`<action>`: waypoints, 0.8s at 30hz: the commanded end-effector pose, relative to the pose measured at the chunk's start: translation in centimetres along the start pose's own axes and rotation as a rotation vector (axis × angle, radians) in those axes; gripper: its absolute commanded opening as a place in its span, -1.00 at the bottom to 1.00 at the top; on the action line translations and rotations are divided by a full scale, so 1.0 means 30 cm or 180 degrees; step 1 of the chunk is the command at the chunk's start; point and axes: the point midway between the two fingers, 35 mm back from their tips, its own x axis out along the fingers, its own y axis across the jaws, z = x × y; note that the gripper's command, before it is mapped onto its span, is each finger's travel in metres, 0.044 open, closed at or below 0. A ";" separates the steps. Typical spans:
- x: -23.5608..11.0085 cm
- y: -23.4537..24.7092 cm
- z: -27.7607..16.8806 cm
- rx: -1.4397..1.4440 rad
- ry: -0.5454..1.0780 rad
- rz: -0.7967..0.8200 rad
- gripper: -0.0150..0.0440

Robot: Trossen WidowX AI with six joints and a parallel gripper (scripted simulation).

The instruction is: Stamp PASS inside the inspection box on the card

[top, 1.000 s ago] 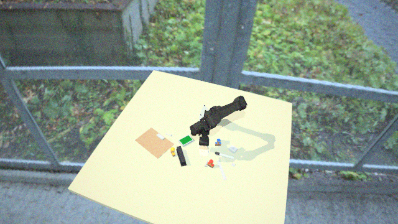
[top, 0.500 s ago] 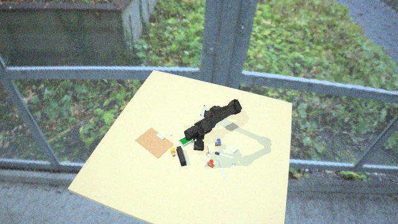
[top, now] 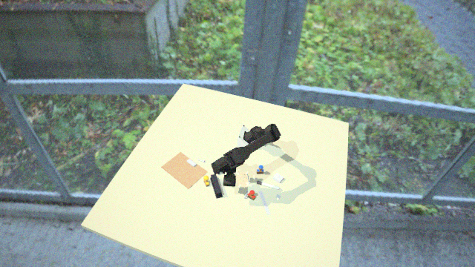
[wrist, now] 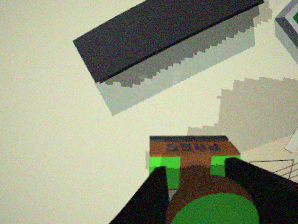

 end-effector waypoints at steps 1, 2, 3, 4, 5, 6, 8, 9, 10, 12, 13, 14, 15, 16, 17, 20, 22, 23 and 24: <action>0.007 0.030 0.028 0.0020 0.0010 0.0005 -0.49; 0.007 0.030 0.028 0.0020 0.0010 0.0005 -0.49; 0.007 0.030 0.028 0.0020 0.0010 0.0005 -0.49; 0.008 0.030 0.028 0.0020 0.0010 0.0005 -0.49; 0.011 0.030 0.028 0.0020 0.0010 0.0005 -0.49; 0.015 0.030 0.028 0.0020 0.0009 0.0006 -0.49; 0.026 0.032 0.028 0.0019 0.0009 0.0006 -0.49; 0.032 0.032 0.029 0.0019 0.0009 0.0006 -0.49; 0.037 0.033 0.029 0.0019 0.0009 0.0006 -0.49; 0.048 0.034 0.029 0.0019 0.0008 0.0006 -0.49; 0.054 0.034 0.029 0.0019 0.0008 0.0006 -0.49; 0.059 0.035 0.029 0.0019 0.0008 0.0006 -0.49; 0.065 0.035 0.030 0.0019 0.0008 0.0007 -0.49; 0.070 0.035 0.030 0.0019 0.0008 0.0007 -0.49; 0.076 0.036 0.030 0.0019 0.0008 0.0007 -0.49; 0.092 0.036 0.030 0.0019 0.0008 0.0007 -0.49; 0.103 0.037 0.030 0.0019 0.0008 0.0007 -0.49; 0.109 0.037 0.030 0.0019 0.0008 0.0008 -0.49; 0.114 0.037 0.030 0.0019 0.0009 0.0008 -0.49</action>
